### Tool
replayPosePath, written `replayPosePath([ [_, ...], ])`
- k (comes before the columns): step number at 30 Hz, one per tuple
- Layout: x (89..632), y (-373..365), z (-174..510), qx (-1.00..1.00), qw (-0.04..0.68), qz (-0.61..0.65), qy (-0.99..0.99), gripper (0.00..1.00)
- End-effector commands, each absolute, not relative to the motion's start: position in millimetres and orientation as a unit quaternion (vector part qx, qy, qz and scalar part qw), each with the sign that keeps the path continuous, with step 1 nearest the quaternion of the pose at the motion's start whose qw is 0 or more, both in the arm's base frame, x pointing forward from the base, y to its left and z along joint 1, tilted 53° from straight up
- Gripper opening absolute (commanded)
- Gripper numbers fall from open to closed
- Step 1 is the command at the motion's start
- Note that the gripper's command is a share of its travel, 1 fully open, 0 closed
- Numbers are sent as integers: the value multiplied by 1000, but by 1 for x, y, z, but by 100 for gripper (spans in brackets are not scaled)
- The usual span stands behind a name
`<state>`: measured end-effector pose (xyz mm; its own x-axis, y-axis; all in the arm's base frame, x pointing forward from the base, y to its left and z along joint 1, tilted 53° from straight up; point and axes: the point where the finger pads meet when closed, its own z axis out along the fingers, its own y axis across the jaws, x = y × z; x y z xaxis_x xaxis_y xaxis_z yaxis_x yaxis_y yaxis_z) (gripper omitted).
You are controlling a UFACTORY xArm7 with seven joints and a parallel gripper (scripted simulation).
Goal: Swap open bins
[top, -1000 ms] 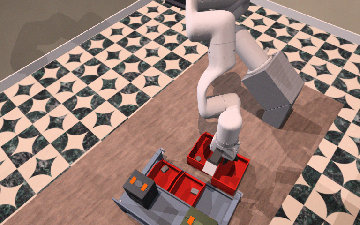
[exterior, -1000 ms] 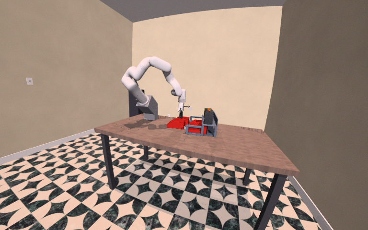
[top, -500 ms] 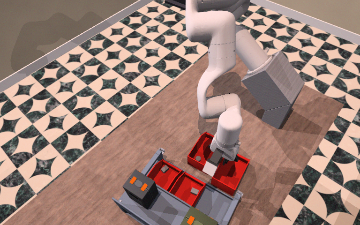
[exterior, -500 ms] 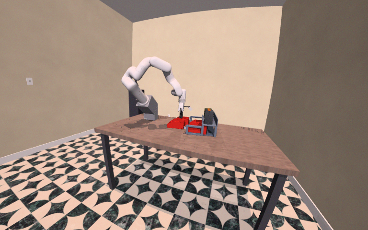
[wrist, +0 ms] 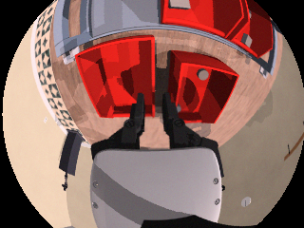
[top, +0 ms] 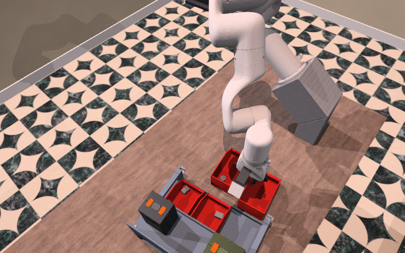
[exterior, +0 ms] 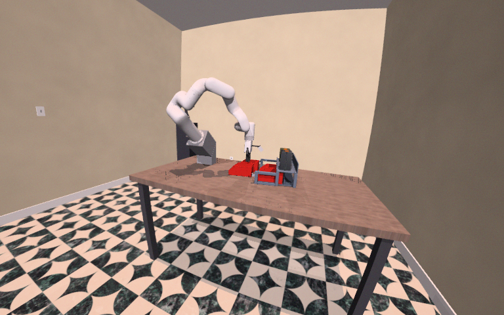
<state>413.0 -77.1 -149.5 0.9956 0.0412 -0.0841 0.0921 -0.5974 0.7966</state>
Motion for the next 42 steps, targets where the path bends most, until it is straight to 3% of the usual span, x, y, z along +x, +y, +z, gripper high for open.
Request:
replayPosePath([
  [1,414,-75,-150,894,446,-27,38,26],
  [42,414,-107,-174,894,446,-27,38,26],
])
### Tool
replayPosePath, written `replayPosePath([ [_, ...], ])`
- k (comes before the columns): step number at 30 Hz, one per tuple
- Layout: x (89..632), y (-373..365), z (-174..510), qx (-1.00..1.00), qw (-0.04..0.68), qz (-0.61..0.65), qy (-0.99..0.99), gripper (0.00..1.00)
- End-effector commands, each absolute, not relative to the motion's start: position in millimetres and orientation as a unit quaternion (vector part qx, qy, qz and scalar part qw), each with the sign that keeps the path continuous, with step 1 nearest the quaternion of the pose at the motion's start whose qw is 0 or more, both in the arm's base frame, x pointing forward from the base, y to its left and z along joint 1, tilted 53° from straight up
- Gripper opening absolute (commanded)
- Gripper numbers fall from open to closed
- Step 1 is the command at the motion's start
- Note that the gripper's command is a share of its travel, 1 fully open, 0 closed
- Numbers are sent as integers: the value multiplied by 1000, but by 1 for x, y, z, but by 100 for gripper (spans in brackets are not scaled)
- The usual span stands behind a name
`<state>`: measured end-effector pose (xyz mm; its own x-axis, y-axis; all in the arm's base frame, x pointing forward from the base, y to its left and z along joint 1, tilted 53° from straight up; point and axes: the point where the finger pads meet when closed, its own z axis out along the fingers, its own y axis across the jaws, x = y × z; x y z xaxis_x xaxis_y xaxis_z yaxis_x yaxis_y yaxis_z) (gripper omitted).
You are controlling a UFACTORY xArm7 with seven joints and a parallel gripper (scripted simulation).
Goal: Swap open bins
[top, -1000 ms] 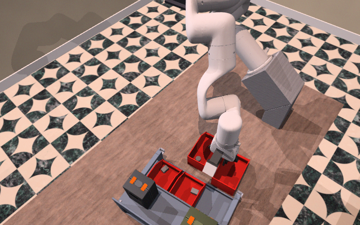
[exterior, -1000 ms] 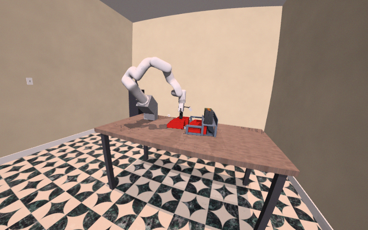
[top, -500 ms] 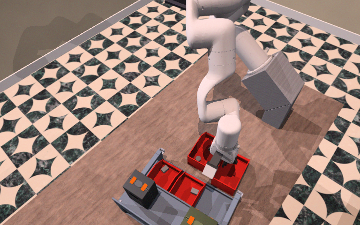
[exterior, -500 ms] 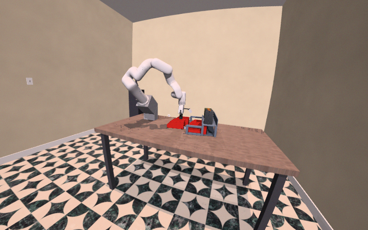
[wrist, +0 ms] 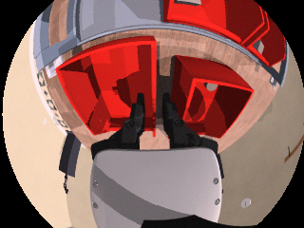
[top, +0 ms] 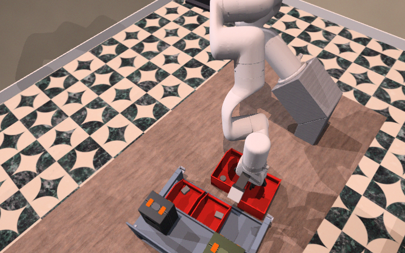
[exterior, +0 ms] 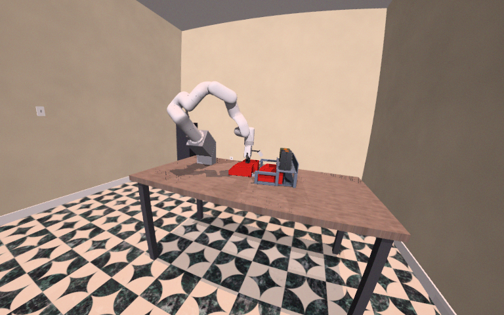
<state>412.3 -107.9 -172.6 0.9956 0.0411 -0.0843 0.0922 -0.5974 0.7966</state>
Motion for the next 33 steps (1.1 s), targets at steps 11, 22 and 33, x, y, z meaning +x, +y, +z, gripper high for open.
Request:
replayPosePath([
  [11,414,-108,-174,894,446,-27,38,26],
  [22,414,-108,-174,894,446,-27,38,0],
  [33,414,-108,-174,894,446,-27,38,0],
])
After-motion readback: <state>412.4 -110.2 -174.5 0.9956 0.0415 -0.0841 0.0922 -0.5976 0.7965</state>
